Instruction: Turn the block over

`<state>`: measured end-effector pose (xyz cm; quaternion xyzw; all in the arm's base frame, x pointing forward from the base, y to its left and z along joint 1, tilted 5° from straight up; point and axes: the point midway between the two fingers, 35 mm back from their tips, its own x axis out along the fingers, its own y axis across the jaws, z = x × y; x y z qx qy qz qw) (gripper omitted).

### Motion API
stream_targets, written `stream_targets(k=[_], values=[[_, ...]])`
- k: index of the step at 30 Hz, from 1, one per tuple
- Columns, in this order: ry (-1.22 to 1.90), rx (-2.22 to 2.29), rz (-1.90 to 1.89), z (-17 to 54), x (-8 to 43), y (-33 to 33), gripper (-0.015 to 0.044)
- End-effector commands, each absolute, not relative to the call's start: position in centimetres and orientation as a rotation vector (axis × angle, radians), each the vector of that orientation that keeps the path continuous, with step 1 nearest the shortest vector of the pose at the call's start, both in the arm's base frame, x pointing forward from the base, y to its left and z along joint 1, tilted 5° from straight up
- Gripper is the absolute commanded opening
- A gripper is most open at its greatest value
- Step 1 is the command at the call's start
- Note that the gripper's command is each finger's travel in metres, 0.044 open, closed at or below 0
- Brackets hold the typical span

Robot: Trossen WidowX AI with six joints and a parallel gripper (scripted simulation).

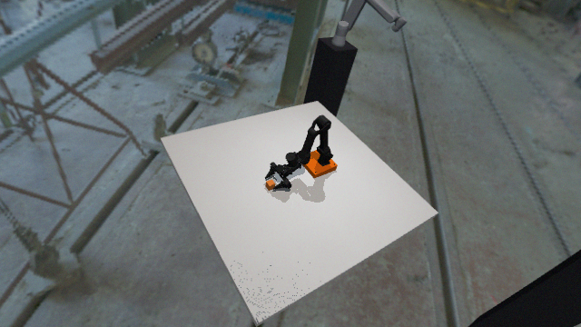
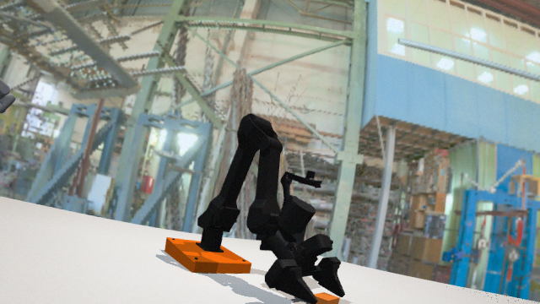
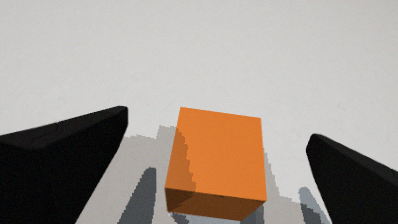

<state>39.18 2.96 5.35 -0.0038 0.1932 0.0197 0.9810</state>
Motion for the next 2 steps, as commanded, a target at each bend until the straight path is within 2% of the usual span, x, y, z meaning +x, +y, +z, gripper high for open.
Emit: stream_targets(k=[1, 2], values=[[0.389, -0.014, 0.038, 5.32, 39.15, 2.93, 0.044], [0.389, -0.014, 0.038, 5.32, 39.15, 2.93, 0.044]])
